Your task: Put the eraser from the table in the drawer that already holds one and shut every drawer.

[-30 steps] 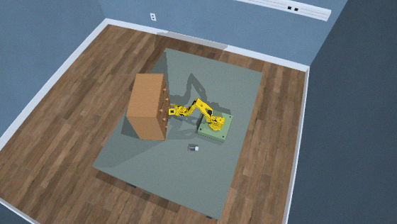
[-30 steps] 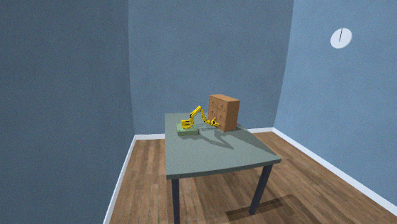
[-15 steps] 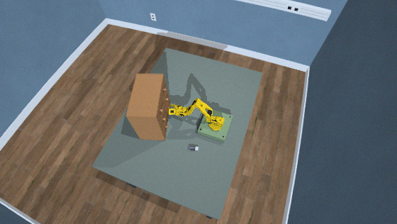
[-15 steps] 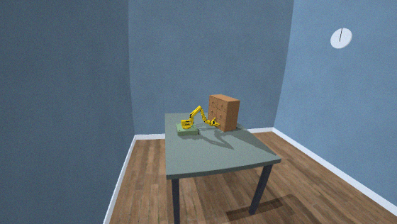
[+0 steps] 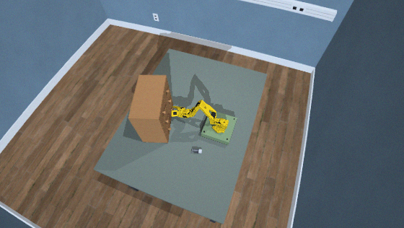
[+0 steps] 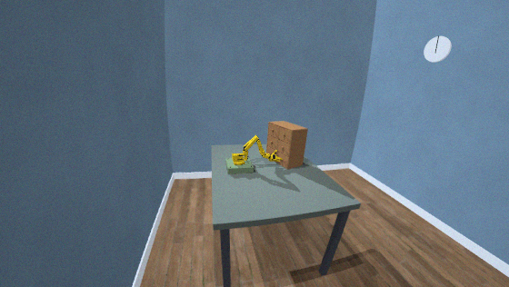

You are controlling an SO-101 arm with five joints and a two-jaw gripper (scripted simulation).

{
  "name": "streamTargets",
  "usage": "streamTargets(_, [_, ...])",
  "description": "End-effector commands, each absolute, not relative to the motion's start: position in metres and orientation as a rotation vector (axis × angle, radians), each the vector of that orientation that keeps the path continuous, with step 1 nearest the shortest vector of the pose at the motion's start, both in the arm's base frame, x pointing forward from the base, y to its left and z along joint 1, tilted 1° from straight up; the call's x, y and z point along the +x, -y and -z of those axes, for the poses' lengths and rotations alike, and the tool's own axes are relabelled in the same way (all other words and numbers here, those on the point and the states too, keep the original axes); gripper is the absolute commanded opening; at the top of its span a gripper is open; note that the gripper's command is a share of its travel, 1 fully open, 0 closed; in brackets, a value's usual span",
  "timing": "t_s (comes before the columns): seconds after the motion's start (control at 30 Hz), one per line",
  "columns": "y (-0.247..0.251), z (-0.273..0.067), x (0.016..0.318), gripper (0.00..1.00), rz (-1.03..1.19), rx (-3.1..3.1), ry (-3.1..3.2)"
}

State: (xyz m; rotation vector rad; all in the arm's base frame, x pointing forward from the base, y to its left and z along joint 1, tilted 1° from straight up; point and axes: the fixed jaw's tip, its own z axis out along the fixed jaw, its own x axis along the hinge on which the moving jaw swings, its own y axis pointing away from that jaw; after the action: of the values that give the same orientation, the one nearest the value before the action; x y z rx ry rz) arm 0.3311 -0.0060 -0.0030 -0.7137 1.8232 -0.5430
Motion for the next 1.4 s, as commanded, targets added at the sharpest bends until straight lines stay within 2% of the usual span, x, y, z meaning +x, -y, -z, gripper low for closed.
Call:
streamTargets(0.0, [0.0034,-0.0033,0.3333,0.21,0.547,-0.723,-1.805])
streamTargets(0.6, [0.0034,-0.0037,0.3334,0.21,0.547,-0.723,-1.805])
streamTargets(1.37, [0.0034,-0.0037,0.3334,0.06,0.547,-0.723,-1.805])
